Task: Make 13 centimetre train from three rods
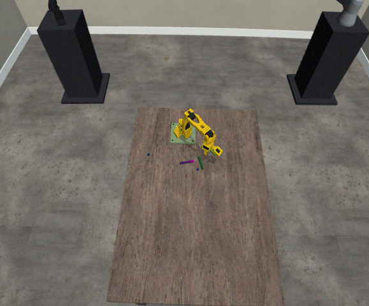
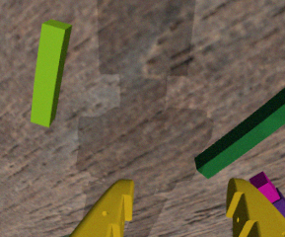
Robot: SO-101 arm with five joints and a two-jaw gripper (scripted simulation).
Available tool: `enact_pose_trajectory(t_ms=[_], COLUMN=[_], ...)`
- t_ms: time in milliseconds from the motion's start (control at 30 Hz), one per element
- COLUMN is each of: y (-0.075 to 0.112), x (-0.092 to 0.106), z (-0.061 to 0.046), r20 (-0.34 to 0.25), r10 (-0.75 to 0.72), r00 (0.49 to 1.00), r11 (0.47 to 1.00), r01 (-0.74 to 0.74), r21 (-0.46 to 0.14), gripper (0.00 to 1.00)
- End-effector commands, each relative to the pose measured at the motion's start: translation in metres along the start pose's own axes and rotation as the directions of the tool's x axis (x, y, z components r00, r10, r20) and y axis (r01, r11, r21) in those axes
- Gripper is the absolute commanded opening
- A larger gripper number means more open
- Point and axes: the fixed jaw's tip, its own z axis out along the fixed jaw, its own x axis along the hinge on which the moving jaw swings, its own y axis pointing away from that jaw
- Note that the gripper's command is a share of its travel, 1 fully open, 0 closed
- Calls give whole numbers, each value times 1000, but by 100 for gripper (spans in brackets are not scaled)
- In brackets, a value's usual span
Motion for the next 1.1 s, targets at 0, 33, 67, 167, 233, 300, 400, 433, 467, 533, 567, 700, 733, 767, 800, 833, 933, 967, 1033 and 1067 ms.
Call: enact_pose_trajectory(t_ms=[0, 33, 67, 167, 233, 300, 400, 433, 467, 533, 567, 700, 733, 767, 800, 833, 933, 967, 1033, 1067], y=[13, 13, 13, 22, 27, 32, 38, 40, 42, 45, 46, 49, 50, 50, 51, 52, 53, 53, 53, 53], x=[-5, -5, -5, -8, -10, -11, -13, -13, -14, -14, -15, -15, -15, -16, -16, -16, -16, -16, -16, -16], z=[2, 2, 2, 2, 2, 3, 3, 3, 3, 3, 3, 3, 3, 3, 3, 3, 3, 4, 4, 4], r20=[-22, -22, -22, -22, -22, -22, -22, -22, -22, -22, -22, -22, -22, -22, -22, -22, -22, -22, -22, -22], r10=[78, 78, 78, 128, 157, 184, 218, 228, 237, 253, 260, 272, 277, 281, 285, 288, 294, 295, 296, 296], r00=[997, 997, 997, 992, 987, 983, 976, 973, 971, 967, 965, 962, 961, 959, 958, 957, 956, 955, 955, 955], r11=[997, 997, 997, 992, 988, 983, 976, 974, 971, 967, 966, 962, 961, 960, 959, 958, 956, 956, 955, 955], r01=[-78, -78, -78, -128, -157, -184, -218, -228, -237, -253, -260, -272, -277, -281, -285, -288, -294, -295, -296, -296], r21=[-4, -4, -4, -3, -2, -1, 0, 0, 1, 1, 1, 2, 2, 2, 2, 2, 2, 2, 2, 2], gripper=[18, 18, 18, 18, 18, 18, 19, 19, 19, 19, 19, 19, 19, 19, 19, 19, 19, 19, 19, 19])
